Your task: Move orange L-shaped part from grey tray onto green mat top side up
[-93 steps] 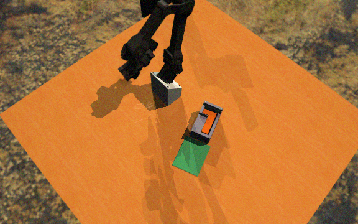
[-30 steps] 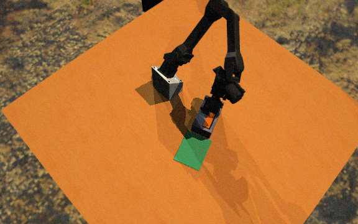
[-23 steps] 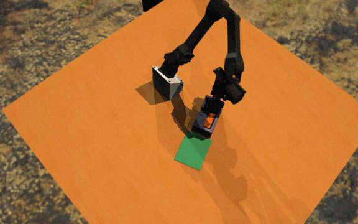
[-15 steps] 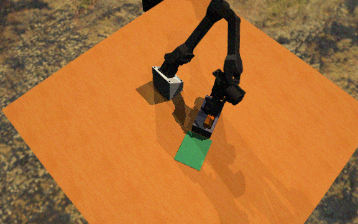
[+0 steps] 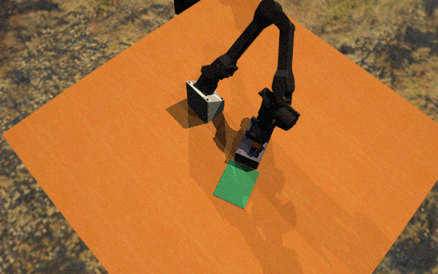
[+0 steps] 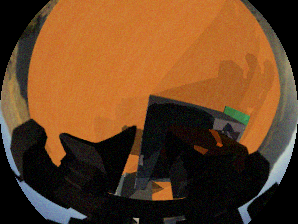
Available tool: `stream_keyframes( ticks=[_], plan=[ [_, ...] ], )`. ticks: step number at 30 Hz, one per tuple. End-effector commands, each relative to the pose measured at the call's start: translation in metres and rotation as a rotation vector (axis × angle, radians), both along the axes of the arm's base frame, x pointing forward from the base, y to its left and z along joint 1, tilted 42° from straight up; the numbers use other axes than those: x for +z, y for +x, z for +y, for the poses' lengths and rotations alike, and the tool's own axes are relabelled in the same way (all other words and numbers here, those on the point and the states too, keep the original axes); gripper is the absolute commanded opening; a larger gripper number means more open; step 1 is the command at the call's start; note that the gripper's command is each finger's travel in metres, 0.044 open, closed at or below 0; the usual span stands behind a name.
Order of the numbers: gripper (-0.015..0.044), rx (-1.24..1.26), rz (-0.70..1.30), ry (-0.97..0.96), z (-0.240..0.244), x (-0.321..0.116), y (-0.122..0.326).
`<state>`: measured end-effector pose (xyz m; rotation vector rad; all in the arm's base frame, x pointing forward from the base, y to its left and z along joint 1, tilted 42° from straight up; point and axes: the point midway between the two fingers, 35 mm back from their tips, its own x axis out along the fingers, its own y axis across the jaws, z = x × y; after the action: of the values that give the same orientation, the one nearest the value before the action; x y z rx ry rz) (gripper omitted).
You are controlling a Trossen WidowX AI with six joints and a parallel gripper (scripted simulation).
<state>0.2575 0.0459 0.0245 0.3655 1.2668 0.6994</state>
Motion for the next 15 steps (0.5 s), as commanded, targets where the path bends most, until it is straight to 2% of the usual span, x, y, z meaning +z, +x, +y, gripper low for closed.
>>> stream_keyframes(
  ticks=[1,15],
  plan=[
    [0.018,-0.004,0.008,-0.001,0.001,-0.002,-0.001],
    [0.018,-0.003,0.006,0.0,0.001,0.011,-0.005]
  ],
)
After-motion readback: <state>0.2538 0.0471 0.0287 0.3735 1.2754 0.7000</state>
